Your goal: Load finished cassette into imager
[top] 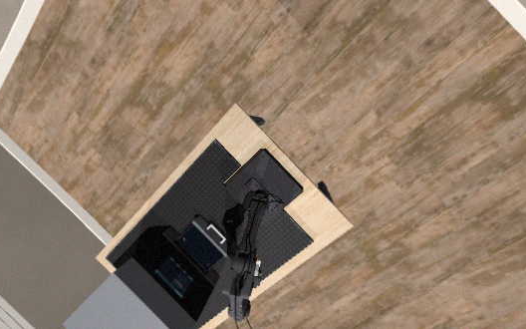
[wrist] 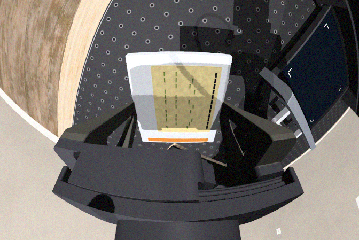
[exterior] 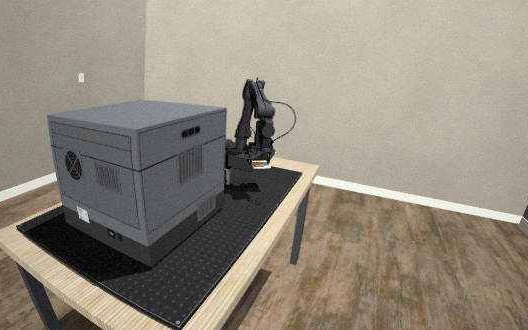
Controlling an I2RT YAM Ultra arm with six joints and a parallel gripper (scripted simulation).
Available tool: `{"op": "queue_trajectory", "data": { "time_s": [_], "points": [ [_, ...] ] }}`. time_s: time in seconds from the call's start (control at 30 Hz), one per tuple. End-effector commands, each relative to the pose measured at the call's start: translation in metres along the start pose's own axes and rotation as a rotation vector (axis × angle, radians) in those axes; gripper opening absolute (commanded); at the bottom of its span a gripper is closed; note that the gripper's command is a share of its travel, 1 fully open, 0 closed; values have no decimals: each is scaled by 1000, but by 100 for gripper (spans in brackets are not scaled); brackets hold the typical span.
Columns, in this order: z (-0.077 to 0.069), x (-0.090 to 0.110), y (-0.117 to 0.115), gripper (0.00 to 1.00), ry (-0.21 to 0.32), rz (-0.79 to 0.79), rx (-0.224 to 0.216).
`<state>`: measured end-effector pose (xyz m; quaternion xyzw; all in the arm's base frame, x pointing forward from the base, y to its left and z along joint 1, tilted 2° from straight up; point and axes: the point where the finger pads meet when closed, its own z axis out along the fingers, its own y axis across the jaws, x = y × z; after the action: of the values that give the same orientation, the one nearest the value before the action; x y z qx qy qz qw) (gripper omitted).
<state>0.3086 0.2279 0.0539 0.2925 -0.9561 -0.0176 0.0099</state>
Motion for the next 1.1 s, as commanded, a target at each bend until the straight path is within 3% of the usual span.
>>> {"op": "queue_trajectory", "data": {
  "time_s": [0.0,1.07],
  "points": [
    [-21,-6,-6,0,-36,1,1],
    [-23,-6,-3,0,-38,-5,1]
  ]
}}
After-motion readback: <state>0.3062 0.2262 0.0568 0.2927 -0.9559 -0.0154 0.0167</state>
